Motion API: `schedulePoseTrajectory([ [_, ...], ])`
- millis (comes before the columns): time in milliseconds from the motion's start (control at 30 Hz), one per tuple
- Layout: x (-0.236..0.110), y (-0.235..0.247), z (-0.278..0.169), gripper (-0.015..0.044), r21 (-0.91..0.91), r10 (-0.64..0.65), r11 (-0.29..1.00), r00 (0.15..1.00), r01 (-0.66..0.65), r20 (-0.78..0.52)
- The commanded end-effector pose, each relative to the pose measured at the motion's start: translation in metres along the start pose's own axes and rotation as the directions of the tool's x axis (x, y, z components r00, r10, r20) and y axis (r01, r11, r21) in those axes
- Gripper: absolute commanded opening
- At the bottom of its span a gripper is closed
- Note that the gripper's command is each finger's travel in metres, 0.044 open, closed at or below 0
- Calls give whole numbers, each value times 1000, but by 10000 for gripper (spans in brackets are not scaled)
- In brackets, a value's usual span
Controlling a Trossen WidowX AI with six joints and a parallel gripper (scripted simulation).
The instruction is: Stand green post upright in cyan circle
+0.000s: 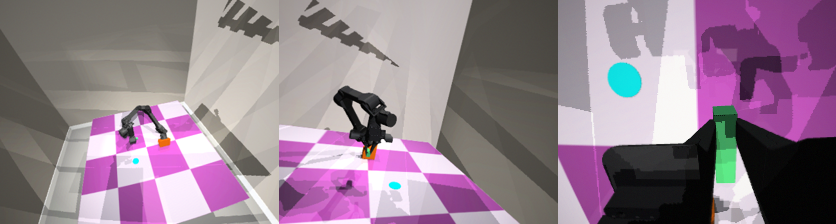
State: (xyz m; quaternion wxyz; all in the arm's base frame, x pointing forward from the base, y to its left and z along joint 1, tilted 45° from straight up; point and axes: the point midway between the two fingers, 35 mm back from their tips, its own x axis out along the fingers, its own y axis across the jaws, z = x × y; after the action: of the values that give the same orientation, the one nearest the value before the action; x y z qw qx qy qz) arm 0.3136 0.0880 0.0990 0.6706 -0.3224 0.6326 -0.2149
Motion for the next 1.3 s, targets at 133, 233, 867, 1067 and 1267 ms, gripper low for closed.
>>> schedulePoseTrajectory([
  [133,-3,17,6,23,-122,7,993,1000,-7,-1],
  [233,-3,23,8,23,-167,8,986,1000,-8,-1],
  [867,-6,60,18,23,-441,13,898,1000,-14,-5],
  [1067,-7,73,20,23,-520,14,854,1000,-15,-6],
  [1267,-7,85,22,23,-596,14,803,1000,-16,-8],
])
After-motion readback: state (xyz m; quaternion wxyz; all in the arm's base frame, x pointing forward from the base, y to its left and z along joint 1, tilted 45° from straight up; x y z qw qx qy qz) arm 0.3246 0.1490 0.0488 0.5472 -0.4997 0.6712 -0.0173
